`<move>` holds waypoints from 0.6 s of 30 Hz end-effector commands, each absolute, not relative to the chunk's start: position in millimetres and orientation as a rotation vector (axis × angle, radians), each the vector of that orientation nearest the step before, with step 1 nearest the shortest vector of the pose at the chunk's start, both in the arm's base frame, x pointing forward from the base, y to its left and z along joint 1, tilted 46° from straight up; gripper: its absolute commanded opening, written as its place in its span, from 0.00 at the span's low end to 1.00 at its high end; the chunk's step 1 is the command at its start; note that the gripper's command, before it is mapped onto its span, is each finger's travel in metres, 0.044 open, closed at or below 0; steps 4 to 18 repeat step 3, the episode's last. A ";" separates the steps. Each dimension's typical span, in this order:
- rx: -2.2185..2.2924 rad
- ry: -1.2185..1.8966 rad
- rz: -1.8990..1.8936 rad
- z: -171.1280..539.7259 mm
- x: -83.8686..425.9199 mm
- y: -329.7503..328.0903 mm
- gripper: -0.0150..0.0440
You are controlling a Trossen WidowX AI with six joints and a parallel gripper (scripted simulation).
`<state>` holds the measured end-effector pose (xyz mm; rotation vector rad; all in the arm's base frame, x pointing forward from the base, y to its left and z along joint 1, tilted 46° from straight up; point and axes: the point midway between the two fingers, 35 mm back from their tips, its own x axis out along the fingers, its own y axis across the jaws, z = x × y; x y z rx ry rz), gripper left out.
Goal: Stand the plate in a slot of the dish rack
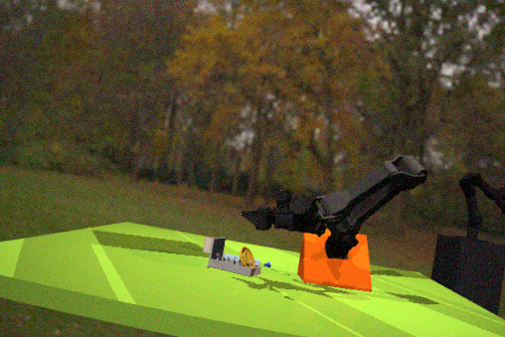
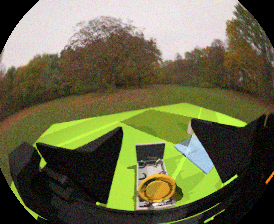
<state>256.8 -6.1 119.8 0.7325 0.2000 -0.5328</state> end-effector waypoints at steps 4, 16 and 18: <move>0.601 0.319 -0.565 114.0 264.5 -14.9 0.93; 0.601 0.319 -0.565 114.0 264.5 -14.9 0.93; 0.601 0.319 -0.565 114.0 264.5 -14.9 0.93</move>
